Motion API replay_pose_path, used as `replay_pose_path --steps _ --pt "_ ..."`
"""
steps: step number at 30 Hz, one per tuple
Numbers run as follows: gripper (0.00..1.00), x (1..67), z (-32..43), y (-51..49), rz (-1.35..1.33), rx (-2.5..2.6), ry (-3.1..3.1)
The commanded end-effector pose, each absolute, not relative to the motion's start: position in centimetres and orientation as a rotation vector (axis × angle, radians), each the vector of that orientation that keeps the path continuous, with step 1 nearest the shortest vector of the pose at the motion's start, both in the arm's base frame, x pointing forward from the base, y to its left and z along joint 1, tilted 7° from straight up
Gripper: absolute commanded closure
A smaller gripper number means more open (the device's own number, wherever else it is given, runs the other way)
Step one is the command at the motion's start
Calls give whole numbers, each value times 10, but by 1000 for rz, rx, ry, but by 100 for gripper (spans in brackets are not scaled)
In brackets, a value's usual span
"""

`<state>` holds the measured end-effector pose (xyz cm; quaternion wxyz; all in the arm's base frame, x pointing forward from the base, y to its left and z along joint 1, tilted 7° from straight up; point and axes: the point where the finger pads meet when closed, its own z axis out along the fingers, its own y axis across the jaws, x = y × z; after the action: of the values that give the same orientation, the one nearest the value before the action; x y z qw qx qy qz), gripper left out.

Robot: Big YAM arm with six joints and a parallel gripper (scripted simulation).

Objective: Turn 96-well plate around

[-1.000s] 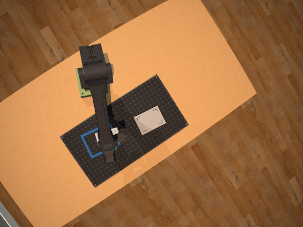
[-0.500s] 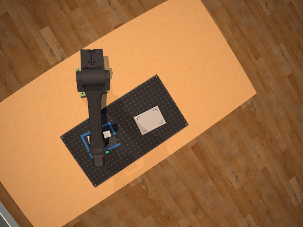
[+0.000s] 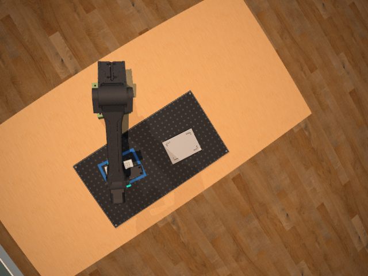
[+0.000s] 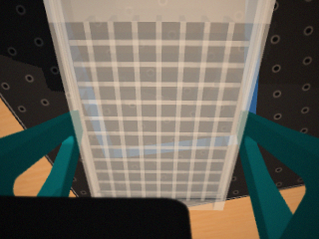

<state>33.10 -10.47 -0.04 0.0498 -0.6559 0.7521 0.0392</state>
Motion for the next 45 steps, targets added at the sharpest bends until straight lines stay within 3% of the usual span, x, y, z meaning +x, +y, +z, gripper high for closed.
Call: replay_pose_path --steps 1,45 --pt "100 358 12 -117 37 -1982 2264" --pt "100 359 12 -116 55 -1767 2439"
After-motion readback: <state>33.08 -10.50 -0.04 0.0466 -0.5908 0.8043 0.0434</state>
